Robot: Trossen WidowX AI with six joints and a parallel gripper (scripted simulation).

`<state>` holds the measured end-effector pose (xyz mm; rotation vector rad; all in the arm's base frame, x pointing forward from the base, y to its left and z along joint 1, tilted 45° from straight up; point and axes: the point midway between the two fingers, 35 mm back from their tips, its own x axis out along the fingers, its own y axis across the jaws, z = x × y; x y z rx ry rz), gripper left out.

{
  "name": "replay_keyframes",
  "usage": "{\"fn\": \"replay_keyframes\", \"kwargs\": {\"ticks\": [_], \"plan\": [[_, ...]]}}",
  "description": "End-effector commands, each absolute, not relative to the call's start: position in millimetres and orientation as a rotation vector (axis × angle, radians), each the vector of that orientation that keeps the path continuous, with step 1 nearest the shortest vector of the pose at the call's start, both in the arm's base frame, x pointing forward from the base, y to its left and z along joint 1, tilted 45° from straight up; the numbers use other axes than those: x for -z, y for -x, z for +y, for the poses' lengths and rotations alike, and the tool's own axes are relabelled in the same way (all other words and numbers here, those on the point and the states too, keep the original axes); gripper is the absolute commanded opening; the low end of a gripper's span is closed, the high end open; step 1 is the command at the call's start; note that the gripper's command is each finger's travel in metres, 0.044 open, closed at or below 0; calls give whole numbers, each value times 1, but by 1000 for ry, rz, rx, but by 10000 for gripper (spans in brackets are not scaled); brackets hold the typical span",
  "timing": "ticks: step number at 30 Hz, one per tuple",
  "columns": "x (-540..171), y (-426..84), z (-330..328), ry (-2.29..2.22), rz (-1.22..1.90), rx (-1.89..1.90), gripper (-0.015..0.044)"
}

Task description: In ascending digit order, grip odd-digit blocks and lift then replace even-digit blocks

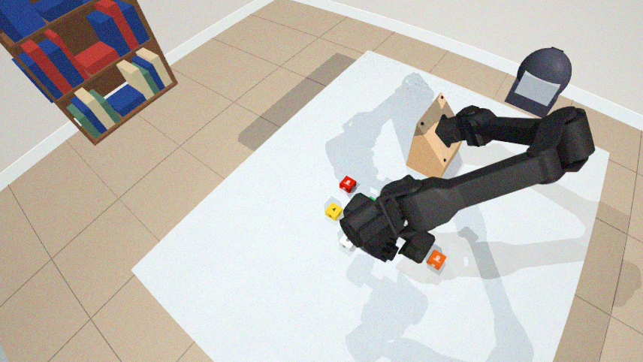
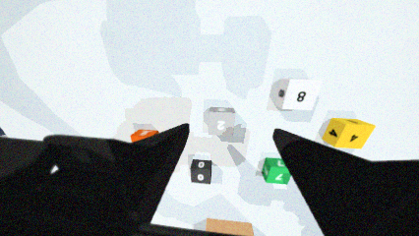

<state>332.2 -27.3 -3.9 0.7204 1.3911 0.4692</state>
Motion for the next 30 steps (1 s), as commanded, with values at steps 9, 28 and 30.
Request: {"fn": "replay_keyframes", "kwargs": {"ticks": [9, 28, 30], "plan": [[18, -335, -14, -728, 1391, -469, 400], [31, -337, 0, -729, 1390, -470, 269], [31, -337, 0, -729, 1390, -470, 216]]}}
